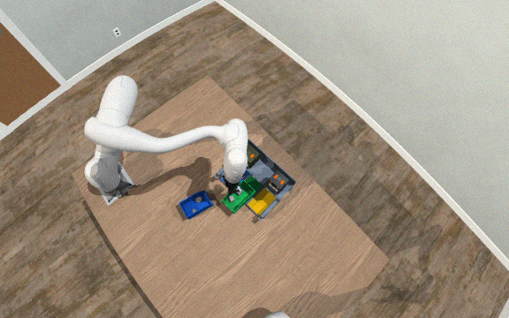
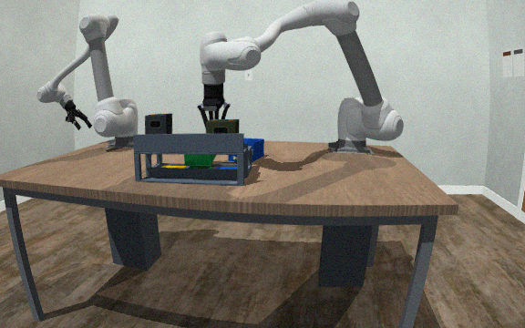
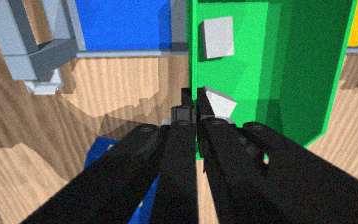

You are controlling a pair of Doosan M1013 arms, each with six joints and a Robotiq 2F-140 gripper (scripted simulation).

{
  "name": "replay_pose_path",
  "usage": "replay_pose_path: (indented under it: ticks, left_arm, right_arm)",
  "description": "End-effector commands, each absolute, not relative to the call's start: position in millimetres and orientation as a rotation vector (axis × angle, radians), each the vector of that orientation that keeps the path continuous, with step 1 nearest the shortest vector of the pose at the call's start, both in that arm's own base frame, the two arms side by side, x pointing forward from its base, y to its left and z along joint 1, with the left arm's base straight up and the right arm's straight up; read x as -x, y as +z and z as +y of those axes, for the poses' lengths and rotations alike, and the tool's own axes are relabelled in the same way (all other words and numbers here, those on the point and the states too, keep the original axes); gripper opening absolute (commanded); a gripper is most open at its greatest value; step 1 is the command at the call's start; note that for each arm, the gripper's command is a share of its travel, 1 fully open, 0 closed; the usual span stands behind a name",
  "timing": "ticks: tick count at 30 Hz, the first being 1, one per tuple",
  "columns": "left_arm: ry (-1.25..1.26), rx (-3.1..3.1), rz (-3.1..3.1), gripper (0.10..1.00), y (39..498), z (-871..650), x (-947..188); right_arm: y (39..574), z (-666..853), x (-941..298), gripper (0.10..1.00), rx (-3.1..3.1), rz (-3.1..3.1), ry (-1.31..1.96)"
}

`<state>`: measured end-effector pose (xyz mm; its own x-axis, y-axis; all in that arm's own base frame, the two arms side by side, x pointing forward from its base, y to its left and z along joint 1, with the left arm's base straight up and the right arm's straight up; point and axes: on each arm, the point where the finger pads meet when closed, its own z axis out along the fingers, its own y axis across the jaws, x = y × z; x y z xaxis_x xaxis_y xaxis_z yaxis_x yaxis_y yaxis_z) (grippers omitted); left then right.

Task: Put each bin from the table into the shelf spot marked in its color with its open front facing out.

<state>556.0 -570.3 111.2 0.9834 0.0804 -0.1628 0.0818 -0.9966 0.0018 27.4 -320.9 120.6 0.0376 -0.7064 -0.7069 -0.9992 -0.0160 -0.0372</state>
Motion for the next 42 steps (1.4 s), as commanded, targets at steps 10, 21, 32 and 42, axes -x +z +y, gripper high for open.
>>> replay_pose_path:
  ticks: [10, 21, 32, 42]
  left_arm:
    - [-0.253, -3.119, 0.127, 0.099, 112.3, -570.2, -560.8]
    - [-0.253, -3.119, 0.127, 0.099, 112.3, -570.0, -563.2]
    - [-0.253, -3.119, 0.127, 0.099, 112.3, -569.9, -564.0]
    - [-0.253, -3.119, 0.127, 0.099, 112.3, -569.9, -564.1]
  right_arm:
    - [121.0, -321.3, -27.5, 1.0, 1.778, 1.723, 0.698]
    - [121.0, -321.3, -27.5, 1.0, 1.778, 1.723, 0.698]
    - [121.0, -321.3, -27.5, 1.0, 1.778, 1.723, 0.698]
    - [121.0, -321.3, -27.5, 1.0, 1.778, 1.723, 0.698]
